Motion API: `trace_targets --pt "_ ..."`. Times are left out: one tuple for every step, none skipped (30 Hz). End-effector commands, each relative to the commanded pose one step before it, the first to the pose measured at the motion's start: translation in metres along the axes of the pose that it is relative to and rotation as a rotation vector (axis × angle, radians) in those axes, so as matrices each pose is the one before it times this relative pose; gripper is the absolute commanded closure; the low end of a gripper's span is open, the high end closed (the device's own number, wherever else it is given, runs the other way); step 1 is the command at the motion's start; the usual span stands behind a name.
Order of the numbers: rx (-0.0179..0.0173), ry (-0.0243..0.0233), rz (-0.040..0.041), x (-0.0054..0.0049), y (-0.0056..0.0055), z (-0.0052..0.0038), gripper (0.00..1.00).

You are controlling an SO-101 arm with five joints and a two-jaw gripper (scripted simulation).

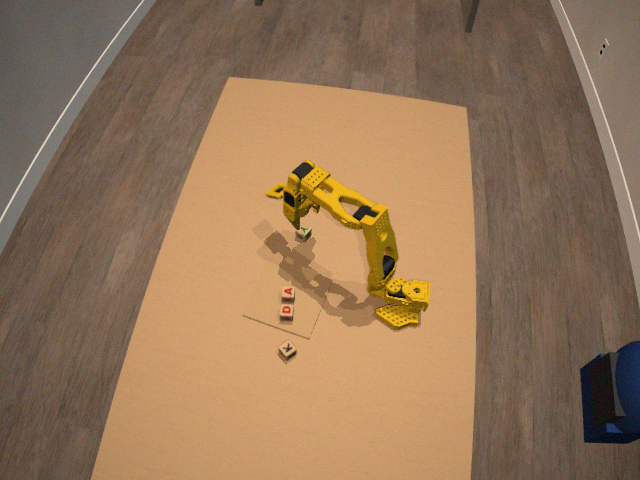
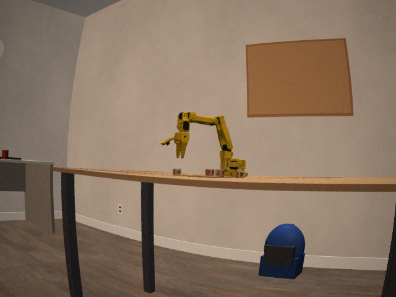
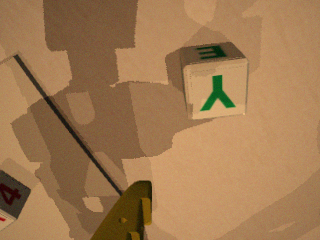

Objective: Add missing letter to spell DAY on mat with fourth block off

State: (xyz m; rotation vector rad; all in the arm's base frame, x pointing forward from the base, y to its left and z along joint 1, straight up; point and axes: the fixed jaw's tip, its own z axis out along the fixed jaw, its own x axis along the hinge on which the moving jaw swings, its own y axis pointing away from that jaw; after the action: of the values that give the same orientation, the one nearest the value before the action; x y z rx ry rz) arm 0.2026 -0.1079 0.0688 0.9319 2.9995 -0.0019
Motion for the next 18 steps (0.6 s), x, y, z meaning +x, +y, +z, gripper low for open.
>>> trace_targets --pt "-0.00885 -0.1066 0.00048 -0.0088 -0.00085 -0.019724 0.68" --pt "0.0 0.0 0.0 0.0 0.0 0.0 0.68" --pt "0.0 0.0 0.0 0.0 0.0 0.0 0.68" --pt "0.0 0.0 0.0 0.0 0.0 0.0 0.68" --pt "0.0 0.0 0.0 0.0 0.0 0.0 0.68" --pt "0.0 0.0 0.0 0.0 0.0 0.0 0.68" --pt "0.0 0.0 0.0 0.0 0.0 0.0 0.68" --pt "0.0 0.0 0.0 0.0 0.0 0.0 0.68" --pt "0.0 0.0 0.0 0.0 0.0 0.0 0.68" --pt "0.0 0.0 0.0 0.0 0.0 0.0 0.68" --pt "-0.00001 -0.00018 0.0 -0.00001 0.0 -0.000036 0.68" --pt "-0.00009 -0.00116 0.0 -0.00006 0.0 -0.000236 0.68" --pt "-0.00022 -0.00293 0.0 -0.00015 0.00001 -0.000598 0.68" --pt "-0.00039 -0.00531 0.0 -0.00028 0.00002 -0.001083 0.68" --pt "-0.0006 -0.00812 0.0 -0.00042 0.00003 -0.001655 0.68" --pt "-0.00082 -0.01118 0.0 -0.00058 0.00004 -0.002281 0.68" --pt "-0.00106 -0.01436 0.0 -0.00074 0.00005 -0.002931 0.68" --pt "-0.00129 -0.01752 0.0 -0.00089 0.00007 -0.003577 0.68"
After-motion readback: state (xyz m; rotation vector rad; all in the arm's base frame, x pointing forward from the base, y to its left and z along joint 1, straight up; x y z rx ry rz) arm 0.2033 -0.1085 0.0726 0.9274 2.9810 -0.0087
